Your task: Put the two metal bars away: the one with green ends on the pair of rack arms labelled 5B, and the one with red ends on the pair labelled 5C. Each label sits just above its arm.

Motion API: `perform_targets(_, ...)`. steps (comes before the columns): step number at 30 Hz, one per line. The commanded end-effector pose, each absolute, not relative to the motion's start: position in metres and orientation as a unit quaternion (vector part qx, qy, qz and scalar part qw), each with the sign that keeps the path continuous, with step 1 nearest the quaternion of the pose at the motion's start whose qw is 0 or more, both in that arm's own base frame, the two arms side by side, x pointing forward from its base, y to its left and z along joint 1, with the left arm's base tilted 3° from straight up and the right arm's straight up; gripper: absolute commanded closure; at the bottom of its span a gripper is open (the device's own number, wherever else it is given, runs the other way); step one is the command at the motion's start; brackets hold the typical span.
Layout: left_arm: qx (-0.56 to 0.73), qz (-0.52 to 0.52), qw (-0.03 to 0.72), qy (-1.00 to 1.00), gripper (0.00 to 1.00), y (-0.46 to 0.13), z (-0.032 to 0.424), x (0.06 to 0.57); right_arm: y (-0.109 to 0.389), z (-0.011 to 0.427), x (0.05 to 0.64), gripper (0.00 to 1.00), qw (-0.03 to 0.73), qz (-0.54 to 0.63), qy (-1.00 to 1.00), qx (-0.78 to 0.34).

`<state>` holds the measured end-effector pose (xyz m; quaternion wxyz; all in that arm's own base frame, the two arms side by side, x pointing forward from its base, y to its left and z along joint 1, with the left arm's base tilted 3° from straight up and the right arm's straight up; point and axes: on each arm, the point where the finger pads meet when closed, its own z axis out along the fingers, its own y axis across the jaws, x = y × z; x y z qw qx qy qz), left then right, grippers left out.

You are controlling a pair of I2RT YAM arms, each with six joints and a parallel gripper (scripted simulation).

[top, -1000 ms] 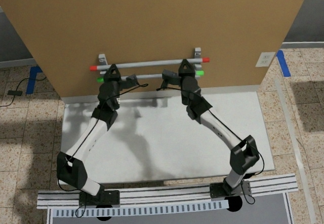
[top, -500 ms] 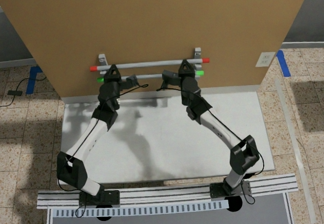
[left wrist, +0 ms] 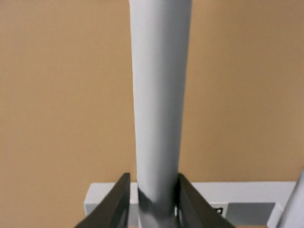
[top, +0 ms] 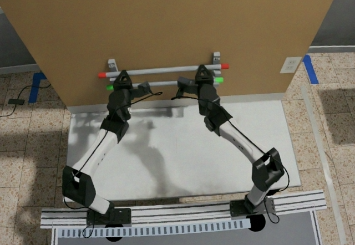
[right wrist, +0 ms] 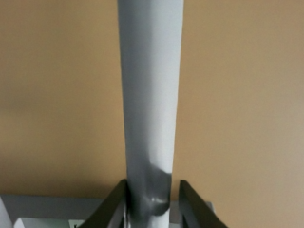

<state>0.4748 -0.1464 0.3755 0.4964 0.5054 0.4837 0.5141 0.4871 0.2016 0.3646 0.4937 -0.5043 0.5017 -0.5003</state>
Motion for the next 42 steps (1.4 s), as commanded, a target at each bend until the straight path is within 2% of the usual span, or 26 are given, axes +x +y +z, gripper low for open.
perform_targets(1,0.501,0.517,0.501,0.480,0.70,-0.148,0.376,0.476,0.205,0.362,0.490,0.70,0.500,-0.498,0.497,-0.505)
perform_targets(27,0.501,0.517,0.501,0.480,0.36,-0.148,0.376,0.476,0.205,0.362,0.490,0.36,0.500,-0.498,0.497,-0.505)
perform_targets(42,0.501,0.517,0.501,0.480,0.36,-0.148,0.375,0.460,0.205,0.362,0.474,0.36,0.500,-0.498,0.497,-0.505)
